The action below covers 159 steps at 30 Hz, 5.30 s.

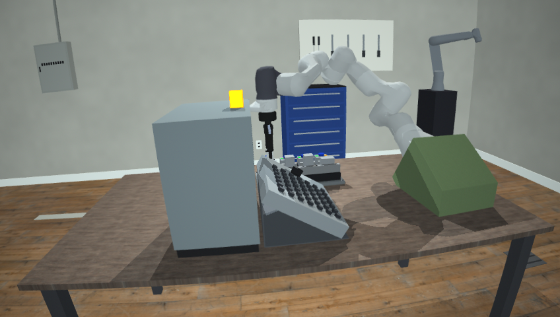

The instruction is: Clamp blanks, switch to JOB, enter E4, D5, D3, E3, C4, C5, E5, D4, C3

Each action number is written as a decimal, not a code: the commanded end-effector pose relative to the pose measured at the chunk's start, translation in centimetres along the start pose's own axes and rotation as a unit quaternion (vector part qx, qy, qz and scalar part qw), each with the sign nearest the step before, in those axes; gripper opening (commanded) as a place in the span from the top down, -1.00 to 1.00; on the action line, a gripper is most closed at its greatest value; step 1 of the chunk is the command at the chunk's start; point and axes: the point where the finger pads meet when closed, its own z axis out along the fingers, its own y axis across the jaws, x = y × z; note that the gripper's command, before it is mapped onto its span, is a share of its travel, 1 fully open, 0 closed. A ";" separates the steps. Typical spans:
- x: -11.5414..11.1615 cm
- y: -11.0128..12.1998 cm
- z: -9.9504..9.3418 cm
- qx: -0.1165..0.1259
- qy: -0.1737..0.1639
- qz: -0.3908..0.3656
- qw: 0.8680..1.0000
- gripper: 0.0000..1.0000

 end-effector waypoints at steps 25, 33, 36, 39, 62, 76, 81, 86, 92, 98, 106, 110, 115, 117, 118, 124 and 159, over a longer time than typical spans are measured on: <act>0.1 -0.1 0.0 0.000 0.003 -0.001 1.000 1.00; 0.1 -0.1 0.0 0.000 0.003 -0.001 1.000 0.20; 0.1 -0.1 0.0 0.000 0.003 -0.001 1.000 0.20; 0.1 -0.1 0.0 0.000 0.003 -0.001 1.000 0.20; 0.1 -0.1 0.0 0.000 0.003 -0.001 1.000 0.20; 0.1 -0.1 -3.2 0.000 0.003 -0.001 1.000 0.20; 0.1 -0.1 -5.9 0.000 0.003 -0.001 1.000 0.20; 0.1 -0.1 -7.5 0.000 0.003 -0.001 1.000 0.20; 0.1 -0.1 -10.2 0.000 0.003 -0.001 1.000 0.20; 0.1 -0.1 -11.9 0.000 0.003 -0.001 1.000 0.20; 0.1 -0.1 -12.5 0.000 0.003 -0.001 1.000 0.20; 0.1 -0.1 -12.6 0.000 0.003 -0.001 1.000 0.20; 0.1 -0.1 -12.6 0.000 0.003 -0.001 1.000 1.00; 0.1 -0.1 -12.6 0.000 0.003 -0.001 1.000 1.00; 0.1 -0.1 -12.6 0.000 0.003 -0.001 1.000 1.00; 0.1 -0.1 -12.6 0.000 0.003 -0.001 1.000 1.00; -0.2 10.1 -12.6 0.000 0.003 0.001 1.000 1.00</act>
